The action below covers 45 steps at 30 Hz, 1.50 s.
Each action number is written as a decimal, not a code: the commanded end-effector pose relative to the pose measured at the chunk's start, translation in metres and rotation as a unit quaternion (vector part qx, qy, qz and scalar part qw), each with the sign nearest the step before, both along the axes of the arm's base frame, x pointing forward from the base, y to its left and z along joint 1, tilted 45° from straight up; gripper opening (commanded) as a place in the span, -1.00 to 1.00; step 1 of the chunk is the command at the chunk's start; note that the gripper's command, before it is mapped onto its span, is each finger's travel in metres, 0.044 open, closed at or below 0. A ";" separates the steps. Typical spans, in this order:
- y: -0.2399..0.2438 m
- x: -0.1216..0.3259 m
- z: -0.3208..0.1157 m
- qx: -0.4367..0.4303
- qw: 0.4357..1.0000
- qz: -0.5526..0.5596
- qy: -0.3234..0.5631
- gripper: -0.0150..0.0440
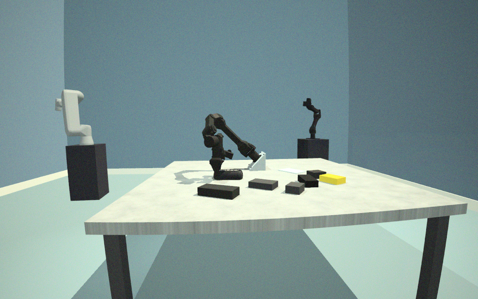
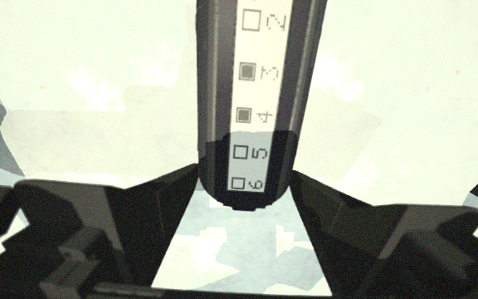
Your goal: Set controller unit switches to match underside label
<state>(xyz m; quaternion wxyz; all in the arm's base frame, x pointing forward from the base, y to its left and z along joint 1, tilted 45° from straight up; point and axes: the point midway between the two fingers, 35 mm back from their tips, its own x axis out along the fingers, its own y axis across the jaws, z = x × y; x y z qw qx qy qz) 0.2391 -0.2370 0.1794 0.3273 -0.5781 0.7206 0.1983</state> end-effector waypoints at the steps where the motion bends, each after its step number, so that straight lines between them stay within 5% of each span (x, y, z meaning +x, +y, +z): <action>1: 0.003 0.001 0.001 0.001 1.000 0.002 0.000 0.65; 45: 0.033 0.008 0.014 0.002 1.000 0.002 0.000 0.65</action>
